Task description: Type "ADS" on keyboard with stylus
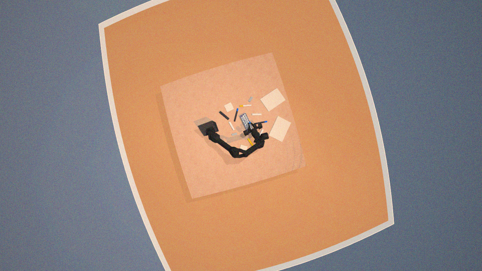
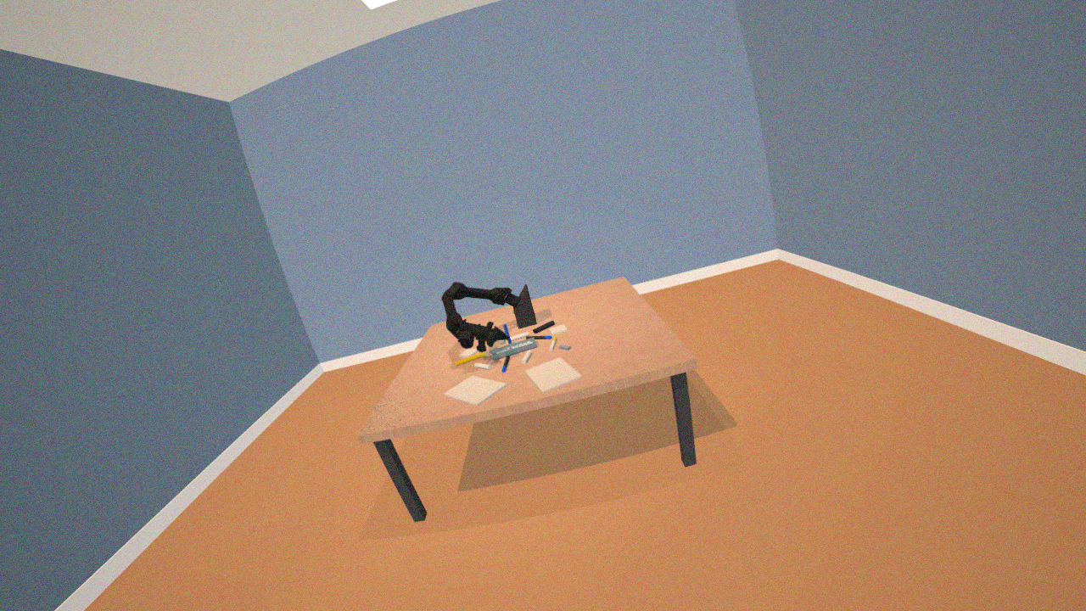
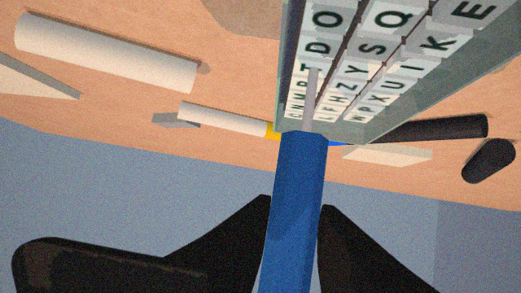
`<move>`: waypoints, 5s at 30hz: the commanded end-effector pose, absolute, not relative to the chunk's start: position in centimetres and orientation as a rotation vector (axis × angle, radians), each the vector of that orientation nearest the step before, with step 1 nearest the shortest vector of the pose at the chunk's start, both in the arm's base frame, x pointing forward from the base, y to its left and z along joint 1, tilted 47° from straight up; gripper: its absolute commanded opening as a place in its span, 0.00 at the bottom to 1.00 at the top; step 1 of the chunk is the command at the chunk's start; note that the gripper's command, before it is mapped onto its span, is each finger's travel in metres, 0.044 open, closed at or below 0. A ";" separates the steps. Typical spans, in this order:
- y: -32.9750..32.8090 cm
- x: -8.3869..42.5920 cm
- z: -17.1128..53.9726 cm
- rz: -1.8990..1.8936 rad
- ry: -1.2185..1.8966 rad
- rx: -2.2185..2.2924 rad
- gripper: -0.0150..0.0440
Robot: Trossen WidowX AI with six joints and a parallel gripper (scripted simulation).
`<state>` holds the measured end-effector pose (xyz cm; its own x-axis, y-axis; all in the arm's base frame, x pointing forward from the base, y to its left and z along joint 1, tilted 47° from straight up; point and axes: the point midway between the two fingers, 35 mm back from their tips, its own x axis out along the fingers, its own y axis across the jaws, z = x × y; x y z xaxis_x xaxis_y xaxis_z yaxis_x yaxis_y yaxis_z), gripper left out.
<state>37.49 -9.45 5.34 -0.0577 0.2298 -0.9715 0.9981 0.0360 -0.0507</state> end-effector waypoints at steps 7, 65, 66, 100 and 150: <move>-9.7 37.4 5.0 -1.109 1.437 1.325 0.39; -7.5 37.3 6.9 -1.102 1.441 1.314 0.37; -7.5 37.3 6.9 -1.102 1.441 1.314 0.36; -9.5 35.4 6.1 -1.110 1.438 1.324 0.39; -10.3 35.5 5.5 -1.110 1.437 1.324 0.39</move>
